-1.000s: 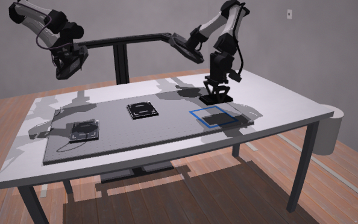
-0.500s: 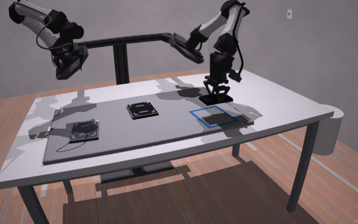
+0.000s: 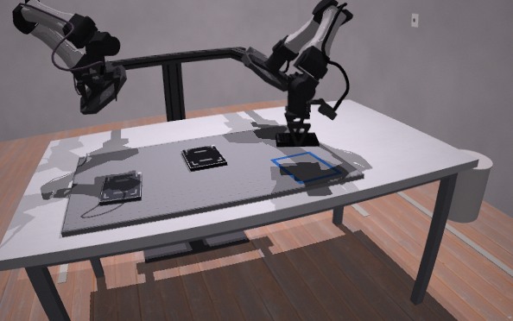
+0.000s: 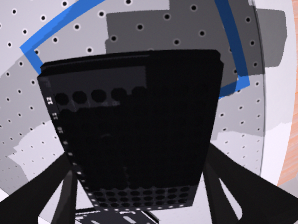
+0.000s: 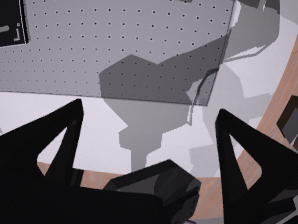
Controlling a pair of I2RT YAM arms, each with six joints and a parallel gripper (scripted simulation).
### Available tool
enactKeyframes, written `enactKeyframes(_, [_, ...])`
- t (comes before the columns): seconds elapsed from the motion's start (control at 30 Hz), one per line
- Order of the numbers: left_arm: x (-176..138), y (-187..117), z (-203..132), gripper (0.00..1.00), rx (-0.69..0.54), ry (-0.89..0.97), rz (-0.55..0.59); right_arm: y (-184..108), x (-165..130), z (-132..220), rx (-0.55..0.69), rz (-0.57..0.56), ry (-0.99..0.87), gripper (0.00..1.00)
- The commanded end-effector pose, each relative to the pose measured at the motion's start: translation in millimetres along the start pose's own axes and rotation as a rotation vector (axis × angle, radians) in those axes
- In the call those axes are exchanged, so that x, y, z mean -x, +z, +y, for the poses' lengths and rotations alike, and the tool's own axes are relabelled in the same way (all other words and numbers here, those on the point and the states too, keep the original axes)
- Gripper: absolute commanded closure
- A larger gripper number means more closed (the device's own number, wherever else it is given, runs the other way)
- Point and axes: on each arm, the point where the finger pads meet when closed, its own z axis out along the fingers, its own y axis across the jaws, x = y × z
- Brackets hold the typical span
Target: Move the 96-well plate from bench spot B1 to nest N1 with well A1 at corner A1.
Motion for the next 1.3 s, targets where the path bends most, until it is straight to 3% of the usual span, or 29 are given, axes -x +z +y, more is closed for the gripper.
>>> enactKeyframes(0.0, [-24, 2, 5, 1.0, -0.006, 0.191, -0.012, -2, 0, 0, 0.001, -0.001, 0.008, 0.0])
enactKeyframes(0.33, [-49, 0, 11, 1.0, -0.008, 0.456, -0.014, -2, 0, 0, 0.001, -0.001, 0.008, 0.0])
enactKeyframes(0.37, [-43, -13, 3, 1.0, -0.042, 0.462, -0.022, -2, 0, 0, 0.001, -0.001, 0.008, 0.0])
enactKeyframes(0.43, [-59, 0, 15, 1.0, -0.005, 0.557, -0.015, -2, 0, 0, 0.001, -0.001, 0.008, 0.0])
enactKeyframes(0.83, [-97, -1, 26, 1.0, -0.003, 0.958, -0.018, -2, 0, 0, 0.001, -0.001, 0.008, 0.0])
enactKeyframes(0.93, [-93, -12, 18, 1.0, -0.031, 0.969, -0.028, -2, 0, 0, 0.001, -0.001, 0.008, 0.0])
enactKeyframes(1.17, [-122, -2, 33, 1.0, -0.001, 1.224, -0.019, -2, 0, 0, 0.001, -0.001, 0.008, 0.0])
enactKeyframes(1.27, [-132, -4, 30, 1.0, -0.013, 1.239, -0.024, -2, 0, 0, 0.001, -0.001, 0.008, 0.0])
